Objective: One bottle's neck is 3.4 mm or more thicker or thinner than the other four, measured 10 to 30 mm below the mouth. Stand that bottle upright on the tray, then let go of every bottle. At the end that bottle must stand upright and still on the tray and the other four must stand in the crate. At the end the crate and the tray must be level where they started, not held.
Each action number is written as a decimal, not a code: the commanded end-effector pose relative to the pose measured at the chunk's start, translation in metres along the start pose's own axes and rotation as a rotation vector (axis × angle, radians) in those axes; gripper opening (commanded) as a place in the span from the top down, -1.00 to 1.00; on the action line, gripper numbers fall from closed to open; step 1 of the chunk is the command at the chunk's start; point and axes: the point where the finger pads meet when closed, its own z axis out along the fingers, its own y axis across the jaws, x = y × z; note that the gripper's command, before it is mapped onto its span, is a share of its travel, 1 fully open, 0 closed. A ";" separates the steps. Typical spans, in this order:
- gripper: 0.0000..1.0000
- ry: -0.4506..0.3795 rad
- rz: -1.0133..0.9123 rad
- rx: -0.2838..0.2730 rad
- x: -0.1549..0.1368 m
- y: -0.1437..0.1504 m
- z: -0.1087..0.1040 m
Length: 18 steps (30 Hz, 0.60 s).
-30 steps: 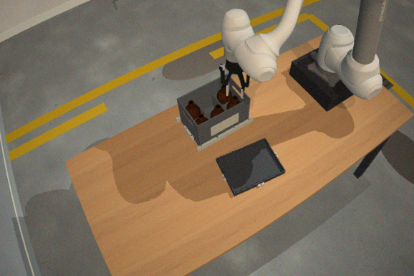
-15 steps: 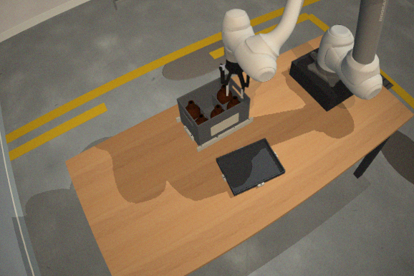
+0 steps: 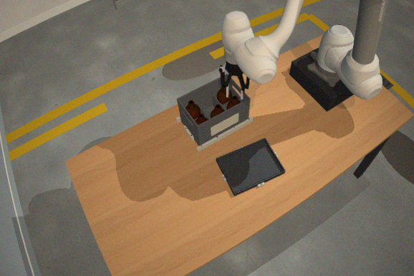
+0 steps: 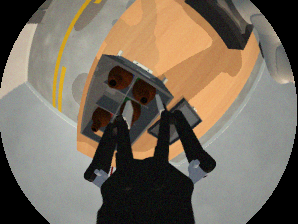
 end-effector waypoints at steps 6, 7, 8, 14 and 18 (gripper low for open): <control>0.24 0.003 0.003 -0.001 0.000 0.002 0.013; 0.24 0.003 0.003 -0.001 0.000 0.002 0.013; 0.24 0.003 0.003 -0.001 0.000 0.002 0.013; 0.24 0.003 0.003 -0.001 0.000 0.002 0.021; 0.24 0.003 0.003 -0.001 0.000 0.002 0.026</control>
